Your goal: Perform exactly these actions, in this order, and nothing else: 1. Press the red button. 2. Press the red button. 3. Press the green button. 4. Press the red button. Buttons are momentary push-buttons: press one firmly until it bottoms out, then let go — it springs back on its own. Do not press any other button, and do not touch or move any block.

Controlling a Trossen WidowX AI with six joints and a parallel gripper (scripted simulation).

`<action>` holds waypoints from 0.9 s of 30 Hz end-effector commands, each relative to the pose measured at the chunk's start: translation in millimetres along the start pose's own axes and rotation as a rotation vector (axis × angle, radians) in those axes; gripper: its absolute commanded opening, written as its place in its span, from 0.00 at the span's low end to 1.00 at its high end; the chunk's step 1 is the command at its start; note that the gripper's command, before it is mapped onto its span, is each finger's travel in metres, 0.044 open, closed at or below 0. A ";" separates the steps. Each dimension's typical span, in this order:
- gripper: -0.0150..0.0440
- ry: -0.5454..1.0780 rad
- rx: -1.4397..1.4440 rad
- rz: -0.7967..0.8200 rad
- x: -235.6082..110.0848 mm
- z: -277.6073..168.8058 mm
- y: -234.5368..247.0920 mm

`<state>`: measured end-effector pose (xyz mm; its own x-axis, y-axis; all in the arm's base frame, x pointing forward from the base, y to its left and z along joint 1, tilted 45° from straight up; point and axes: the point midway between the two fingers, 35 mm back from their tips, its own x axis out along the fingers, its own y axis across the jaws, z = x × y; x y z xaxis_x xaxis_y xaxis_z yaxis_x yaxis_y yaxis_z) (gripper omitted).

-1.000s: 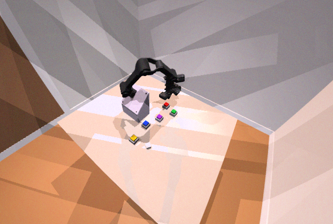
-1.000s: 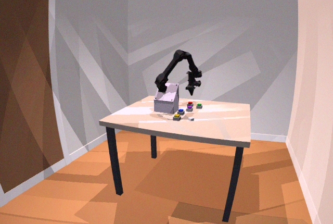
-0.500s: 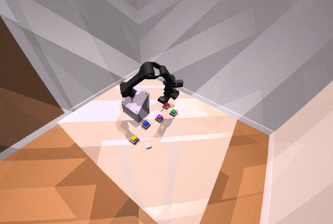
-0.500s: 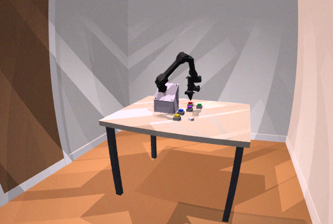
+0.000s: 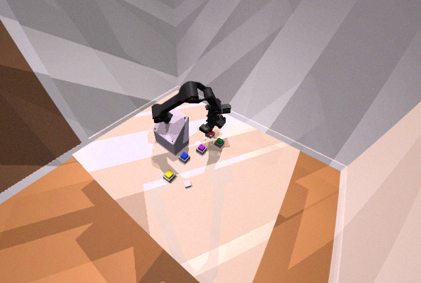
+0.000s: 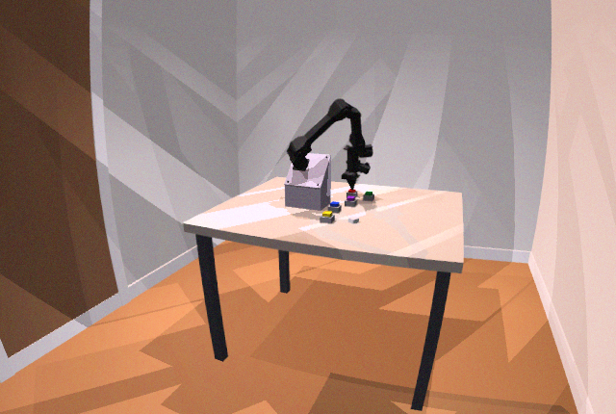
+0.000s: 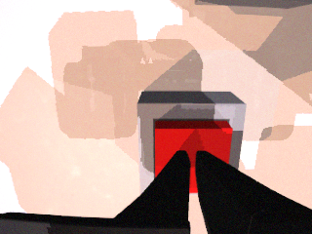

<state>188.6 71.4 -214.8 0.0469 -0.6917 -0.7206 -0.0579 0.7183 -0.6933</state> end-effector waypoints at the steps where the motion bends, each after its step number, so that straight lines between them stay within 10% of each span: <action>1: 0.29 0.000 -0.007 -0.006 4.1 -1.2 -0.7; 27: 0.29 0.000 -0.008 -0.004 -29.7 -1.2 0.1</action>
<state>185.6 86.8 -198.6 0.0508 -0.6979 -0.7144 -0.0734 0.7108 -0.6995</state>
